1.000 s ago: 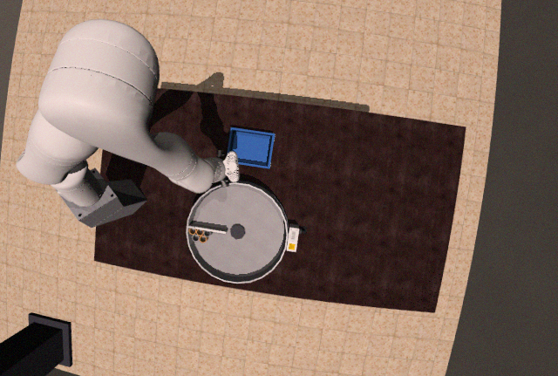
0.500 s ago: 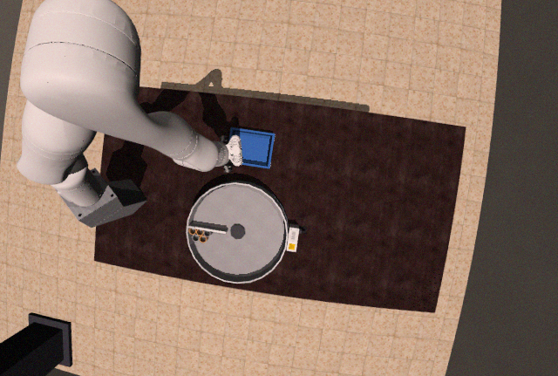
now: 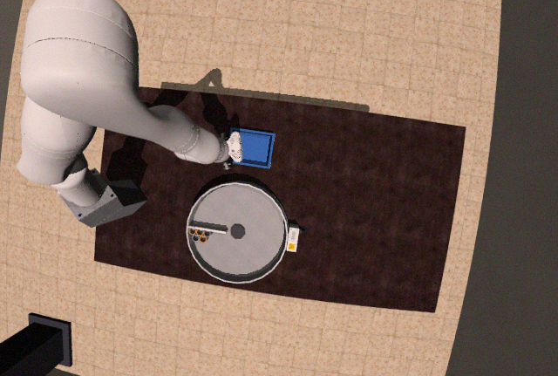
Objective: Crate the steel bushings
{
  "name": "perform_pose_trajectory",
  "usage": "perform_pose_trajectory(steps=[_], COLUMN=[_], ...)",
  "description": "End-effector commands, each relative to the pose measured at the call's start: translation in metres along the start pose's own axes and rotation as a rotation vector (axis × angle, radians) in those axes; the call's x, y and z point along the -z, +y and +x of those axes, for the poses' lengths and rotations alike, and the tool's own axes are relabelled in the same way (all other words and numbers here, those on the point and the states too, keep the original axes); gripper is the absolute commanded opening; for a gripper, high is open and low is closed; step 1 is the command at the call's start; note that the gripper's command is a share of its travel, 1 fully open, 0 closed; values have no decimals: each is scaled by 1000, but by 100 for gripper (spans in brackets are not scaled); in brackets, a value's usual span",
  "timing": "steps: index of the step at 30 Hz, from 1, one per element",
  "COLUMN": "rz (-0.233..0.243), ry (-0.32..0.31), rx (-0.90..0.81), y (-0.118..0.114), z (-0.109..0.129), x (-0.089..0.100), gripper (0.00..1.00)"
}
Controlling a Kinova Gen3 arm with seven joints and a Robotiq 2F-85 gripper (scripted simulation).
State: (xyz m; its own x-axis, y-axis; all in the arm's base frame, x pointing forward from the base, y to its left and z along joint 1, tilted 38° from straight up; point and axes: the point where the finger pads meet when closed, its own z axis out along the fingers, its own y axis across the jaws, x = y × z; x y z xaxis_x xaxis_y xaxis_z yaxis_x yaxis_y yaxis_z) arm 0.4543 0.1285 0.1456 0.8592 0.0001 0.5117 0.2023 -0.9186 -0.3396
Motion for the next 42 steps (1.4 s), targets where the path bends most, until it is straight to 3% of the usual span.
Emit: perform_pose_trajectory(steps=[1, 7, 19, 24, 36, 42], rz=[-7, -3, -3, -13, -13, -21], ry=[5, 2, 2, 7, 7, 6], rx=[0, 0, 0, -6, -6, -10], y=[2, 1, 1, 6, 6, 9], z=[4, 2, 2, 6, 6, 6], x=[2, -24, -24, -47, -47, -69], gripper=[0, 0, 0, 0, 0, 0])
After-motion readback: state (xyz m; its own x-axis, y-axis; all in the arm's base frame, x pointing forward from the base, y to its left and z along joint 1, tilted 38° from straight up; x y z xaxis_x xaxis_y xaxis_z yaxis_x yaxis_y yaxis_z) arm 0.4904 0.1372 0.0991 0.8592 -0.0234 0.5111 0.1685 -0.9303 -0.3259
